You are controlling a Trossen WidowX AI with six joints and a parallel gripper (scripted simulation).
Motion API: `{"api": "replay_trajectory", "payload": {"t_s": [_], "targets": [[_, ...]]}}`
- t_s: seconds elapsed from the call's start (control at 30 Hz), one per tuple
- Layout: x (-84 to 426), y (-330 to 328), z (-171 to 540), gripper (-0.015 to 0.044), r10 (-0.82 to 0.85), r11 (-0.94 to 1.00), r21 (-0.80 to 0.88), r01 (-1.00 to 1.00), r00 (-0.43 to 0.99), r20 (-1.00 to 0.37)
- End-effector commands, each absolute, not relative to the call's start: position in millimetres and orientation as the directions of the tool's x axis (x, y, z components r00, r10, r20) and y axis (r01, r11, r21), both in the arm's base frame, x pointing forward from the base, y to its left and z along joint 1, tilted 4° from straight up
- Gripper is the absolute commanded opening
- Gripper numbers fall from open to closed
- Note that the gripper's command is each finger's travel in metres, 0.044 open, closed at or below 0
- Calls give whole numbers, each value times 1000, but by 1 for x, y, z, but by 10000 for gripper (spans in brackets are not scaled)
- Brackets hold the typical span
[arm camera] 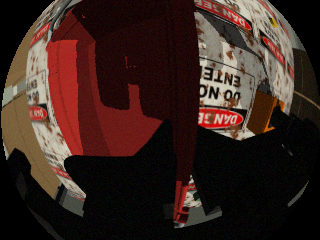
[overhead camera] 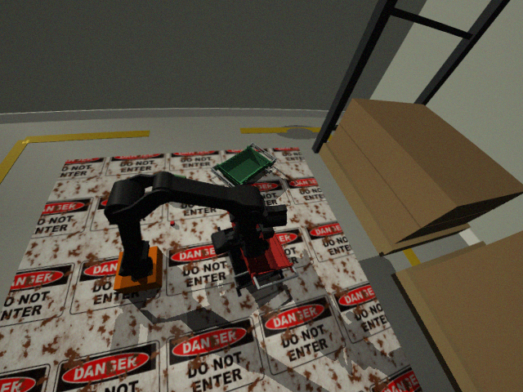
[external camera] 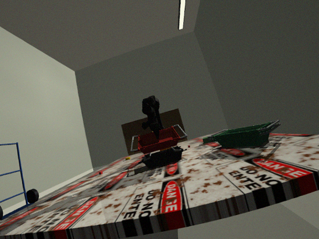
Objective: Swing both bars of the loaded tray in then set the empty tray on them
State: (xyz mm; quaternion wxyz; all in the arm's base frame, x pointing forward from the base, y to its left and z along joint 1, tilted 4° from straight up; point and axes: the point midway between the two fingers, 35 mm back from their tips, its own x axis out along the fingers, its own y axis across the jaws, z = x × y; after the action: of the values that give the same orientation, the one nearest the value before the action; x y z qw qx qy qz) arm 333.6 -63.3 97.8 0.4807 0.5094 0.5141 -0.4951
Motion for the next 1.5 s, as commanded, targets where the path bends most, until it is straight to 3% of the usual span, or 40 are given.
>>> {"api": "replay_trajectory", "payload": {"t_s": [0.0, 1.47], "targets": [[335, -63, 91, 0, 51, -14, -10, 1000, -10, -999], [323, -62, 68, 0, 51, -14, -11, 1000, -11, -999]]}}
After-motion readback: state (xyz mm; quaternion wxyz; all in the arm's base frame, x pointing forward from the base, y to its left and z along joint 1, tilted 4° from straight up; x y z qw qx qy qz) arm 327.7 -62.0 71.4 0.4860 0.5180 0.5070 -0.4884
